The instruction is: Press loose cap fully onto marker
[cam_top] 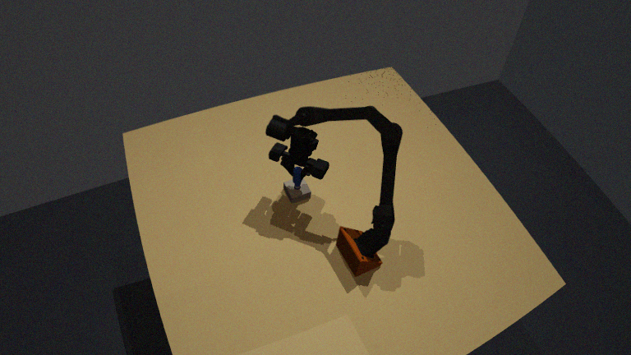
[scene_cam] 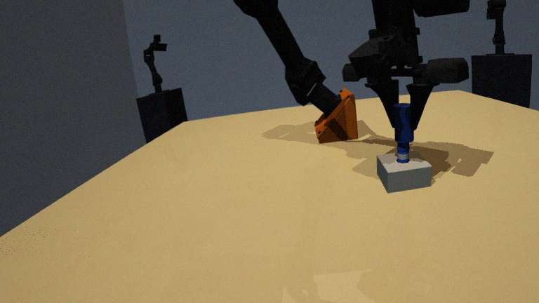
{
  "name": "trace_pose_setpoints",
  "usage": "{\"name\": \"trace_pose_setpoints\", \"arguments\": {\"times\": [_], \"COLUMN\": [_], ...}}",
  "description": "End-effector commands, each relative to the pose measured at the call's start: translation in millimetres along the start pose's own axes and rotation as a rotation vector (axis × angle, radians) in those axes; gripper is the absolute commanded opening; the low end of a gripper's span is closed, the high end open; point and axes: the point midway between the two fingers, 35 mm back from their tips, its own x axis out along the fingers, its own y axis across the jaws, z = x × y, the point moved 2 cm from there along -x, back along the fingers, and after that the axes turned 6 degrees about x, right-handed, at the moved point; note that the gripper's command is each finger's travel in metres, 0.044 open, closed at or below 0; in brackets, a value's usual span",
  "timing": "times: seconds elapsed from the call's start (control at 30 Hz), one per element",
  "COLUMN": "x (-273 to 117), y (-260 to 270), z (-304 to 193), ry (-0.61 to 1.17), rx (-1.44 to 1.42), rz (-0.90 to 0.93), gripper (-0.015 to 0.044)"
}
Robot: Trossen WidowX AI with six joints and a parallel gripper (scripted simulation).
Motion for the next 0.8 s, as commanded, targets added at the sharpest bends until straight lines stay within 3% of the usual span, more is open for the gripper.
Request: {"name": "trace_pose_setpoints", "arguments": {"times": [0.0,0.77], "x": [9.1,13.1], "y": [-1.4,-1.9], "z": [-0.2,-0.1], "ry": [-0.001,-0.001], "rx": [-0.003,-0.003], "rz": [-0.007,-0.007], "gripper": [0.0,0.0]}}
